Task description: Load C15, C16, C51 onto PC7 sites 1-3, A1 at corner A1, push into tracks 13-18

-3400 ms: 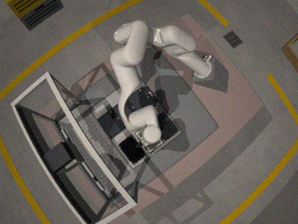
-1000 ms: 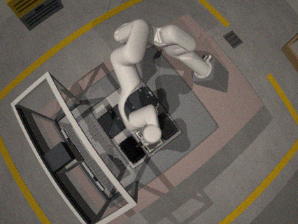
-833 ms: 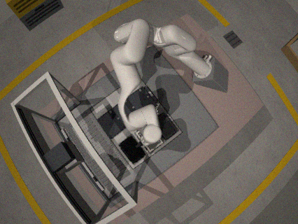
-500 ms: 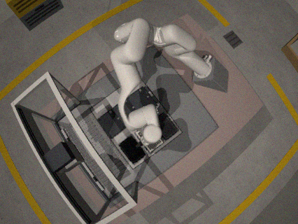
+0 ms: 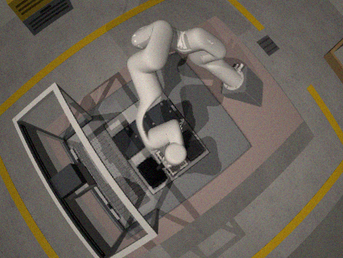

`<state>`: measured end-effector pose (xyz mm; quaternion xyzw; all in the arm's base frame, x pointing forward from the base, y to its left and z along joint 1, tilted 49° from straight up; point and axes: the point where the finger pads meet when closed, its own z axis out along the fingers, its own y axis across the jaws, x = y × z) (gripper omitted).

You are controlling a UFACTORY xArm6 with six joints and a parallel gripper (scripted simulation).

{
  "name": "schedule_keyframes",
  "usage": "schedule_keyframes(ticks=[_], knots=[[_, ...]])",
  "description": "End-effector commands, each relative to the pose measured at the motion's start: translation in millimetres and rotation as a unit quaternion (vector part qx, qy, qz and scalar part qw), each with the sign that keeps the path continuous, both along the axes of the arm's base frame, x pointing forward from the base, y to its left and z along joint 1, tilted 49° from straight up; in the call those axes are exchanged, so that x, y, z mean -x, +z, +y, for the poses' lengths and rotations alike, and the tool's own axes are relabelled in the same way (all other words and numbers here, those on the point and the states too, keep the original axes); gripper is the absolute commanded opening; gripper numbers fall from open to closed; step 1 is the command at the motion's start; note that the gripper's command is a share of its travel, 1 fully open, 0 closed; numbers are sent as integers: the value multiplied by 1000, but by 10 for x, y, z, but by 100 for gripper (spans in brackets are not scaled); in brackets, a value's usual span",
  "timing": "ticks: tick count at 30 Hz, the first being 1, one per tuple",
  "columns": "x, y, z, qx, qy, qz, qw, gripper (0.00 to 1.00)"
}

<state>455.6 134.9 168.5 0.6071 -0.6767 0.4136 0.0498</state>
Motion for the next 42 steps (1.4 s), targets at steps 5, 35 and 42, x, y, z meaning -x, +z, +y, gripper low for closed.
schedule_keyframes(ticks=[5,35,42], knots=[[49,90,88,-1,1,-1,1000,0],[238,373,356,-1,1,-1,1000,0],[289,449,428,-1,1,-1,1000,0]])
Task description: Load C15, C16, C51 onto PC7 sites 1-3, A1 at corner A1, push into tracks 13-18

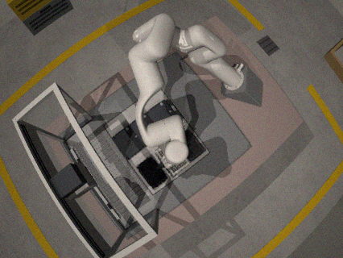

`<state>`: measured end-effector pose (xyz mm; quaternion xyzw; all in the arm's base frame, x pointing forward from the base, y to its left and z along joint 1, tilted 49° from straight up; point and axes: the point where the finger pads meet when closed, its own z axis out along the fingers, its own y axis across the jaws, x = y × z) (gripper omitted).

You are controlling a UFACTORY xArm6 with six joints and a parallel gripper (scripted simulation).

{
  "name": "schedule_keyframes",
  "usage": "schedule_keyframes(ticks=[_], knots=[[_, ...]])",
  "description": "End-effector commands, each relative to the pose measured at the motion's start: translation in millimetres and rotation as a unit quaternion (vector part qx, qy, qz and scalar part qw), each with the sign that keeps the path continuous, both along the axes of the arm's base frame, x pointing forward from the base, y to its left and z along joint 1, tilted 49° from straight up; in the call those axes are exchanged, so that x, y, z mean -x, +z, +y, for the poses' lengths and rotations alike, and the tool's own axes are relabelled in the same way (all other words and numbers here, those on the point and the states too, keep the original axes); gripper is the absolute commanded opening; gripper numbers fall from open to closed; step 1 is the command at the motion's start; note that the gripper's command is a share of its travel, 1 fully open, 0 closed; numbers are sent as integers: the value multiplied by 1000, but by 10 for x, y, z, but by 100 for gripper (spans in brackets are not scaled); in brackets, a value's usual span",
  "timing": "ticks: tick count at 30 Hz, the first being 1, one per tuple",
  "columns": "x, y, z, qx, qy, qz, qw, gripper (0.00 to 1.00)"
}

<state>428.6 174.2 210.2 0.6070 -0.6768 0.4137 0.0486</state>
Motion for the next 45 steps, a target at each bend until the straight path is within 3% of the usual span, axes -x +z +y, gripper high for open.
schedule_keyframes(ticks=[1,21,35,45], knots=[[26,43,45,0,1,0,1000,0],[158,238,231,0,1,0,1000,0],[185,280,270,0,1,0,1000,0],[85,578,23,2,4,3,1000,0]])
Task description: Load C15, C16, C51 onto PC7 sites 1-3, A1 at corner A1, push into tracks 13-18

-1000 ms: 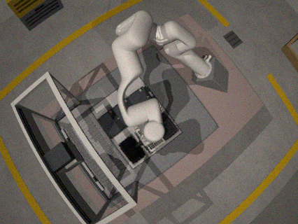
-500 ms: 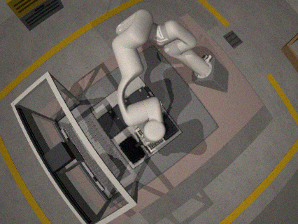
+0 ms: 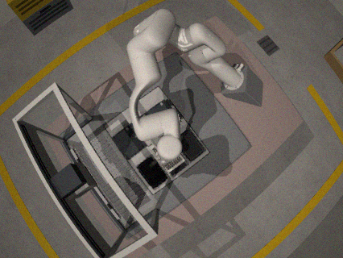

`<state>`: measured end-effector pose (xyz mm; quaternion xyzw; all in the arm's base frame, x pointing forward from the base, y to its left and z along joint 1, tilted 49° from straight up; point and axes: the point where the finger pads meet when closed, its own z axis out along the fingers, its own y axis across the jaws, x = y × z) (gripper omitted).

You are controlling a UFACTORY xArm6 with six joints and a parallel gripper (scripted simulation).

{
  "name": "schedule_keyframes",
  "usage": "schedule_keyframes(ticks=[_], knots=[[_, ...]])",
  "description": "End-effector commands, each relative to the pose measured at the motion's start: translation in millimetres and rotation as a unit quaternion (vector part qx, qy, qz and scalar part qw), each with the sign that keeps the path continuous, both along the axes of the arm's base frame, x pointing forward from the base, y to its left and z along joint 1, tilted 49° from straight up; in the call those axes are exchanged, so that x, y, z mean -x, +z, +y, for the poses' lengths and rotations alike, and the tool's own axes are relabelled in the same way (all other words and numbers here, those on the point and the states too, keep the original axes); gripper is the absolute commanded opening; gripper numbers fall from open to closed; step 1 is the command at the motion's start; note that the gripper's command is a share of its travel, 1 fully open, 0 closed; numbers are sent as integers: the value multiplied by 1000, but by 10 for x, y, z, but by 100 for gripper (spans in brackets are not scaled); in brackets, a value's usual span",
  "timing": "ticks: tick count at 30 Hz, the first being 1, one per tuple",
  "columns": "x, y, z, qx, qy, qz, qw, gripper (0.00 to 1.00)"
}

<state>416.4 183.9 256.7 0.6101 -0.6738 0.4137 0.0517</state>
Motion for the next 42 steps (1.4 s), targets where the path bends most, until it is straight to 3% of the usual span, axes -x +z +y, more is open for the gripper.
schedule_keyframes(ticks=[1,27,29,42], knots=[[-50,151,-105,-1,1,-1,1000,0],[-351,1047,-847,-1,1,-1,1000,0],[-351,1047,-847,-1,1,-1,1000,0],[-495,1476,-1201,-1,1,-1,1000,0]])
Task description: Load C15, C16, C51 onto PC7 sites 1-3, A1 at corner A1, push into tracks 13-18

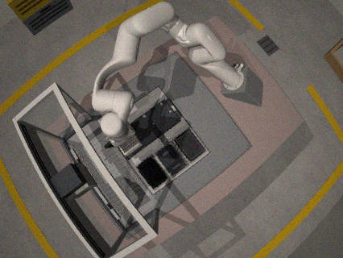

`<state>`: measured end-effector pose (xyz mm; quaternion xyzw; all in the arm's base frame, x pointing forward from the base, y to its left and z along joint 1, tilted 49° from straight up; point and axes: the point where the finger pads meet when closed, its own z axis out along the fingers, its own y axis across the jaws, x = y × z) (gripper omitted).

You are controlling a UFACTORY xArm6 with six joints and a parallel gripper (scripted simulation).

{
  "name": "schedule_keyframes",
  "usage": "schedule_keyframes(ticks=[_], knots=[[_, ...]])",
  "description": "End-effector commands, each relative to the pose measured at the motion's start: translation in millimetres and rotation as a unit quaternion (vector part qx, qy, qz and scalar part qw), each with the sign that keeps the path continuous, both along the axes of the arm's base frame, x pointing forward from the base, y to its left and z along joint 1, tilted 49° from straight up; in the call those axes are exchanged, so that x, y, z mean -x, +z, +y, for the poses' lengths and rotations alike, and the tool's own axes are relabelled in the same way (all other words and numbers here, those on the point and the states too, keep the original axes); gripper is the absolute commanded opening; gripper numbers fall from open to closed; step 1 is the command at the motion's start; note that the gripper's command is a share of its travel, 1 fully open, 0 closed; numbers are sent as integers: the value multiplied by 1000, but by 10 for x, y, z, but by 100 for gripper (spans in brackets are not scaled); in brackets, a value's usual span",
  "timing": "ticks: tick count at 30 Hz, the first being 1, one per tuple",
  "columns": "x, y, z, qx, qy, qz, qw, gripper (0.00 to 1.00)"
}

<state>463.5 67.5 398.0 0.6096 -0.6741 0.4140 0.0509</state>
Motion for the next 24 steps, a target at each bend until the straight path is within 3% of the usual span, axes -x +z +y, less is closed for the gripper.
schedule_keyframes(ticks=[1,24], knots=[[-24,62,-36,-1,1,0,1000,0],[-46,30,-67,-1,1,0,1000,0]])
